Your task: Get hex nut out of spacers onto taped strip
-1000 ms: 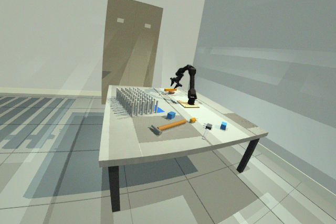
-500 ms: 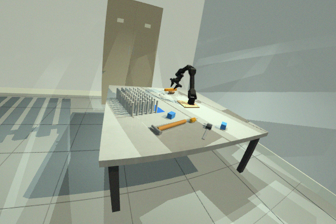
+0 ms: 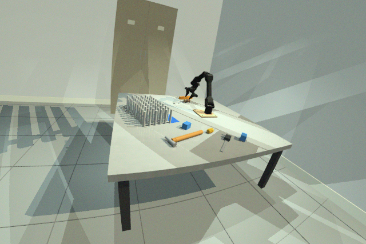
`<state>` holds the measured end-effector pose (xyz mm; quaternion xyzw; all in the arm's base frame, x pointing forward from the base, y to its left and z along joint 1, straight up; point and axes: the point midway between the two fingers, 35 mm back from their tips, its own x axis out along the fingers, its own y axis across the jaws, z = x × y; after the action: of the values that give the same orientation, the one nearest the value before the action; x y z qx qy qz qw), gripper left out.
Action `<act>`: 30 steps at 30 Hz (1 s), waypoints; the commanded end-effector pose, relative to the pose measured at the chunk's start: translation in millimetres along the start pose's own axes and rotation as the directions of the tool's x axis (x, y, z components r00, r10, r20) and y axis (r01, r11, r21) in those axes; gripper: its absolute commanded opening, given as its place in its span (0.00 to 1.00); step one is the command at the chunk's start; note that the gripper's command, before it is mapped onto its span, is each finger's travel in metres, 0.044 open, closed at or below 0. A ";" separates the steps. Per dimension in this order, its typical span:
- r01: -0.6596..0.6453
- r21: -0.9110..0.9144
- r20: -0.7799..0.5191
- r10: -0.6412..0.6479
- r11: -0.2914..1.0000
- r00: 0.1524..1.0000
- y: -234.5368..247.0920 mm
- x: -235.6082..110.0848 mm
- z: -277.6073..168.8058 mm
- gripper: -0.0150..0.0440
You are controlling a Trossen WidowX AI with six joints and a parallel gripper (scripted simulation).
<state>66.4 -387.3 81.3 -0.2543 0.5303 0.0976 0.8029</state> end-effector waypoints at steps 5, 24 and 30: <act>-0.003 0.001 0.007 0.003 1.000 1.000 4.8 13.8 -3.7 0.73; -0.003 0.001 0.007 0.003 1.000 1.000 12.8 33.4 -9.7 0.58; -0.003 0.001 0.007 0.003 1.000 1.000 12.8 33.4 -9.7 0.52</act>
<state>66.6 -385.0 44.8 -0.2517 0.5296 0.0995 0.8039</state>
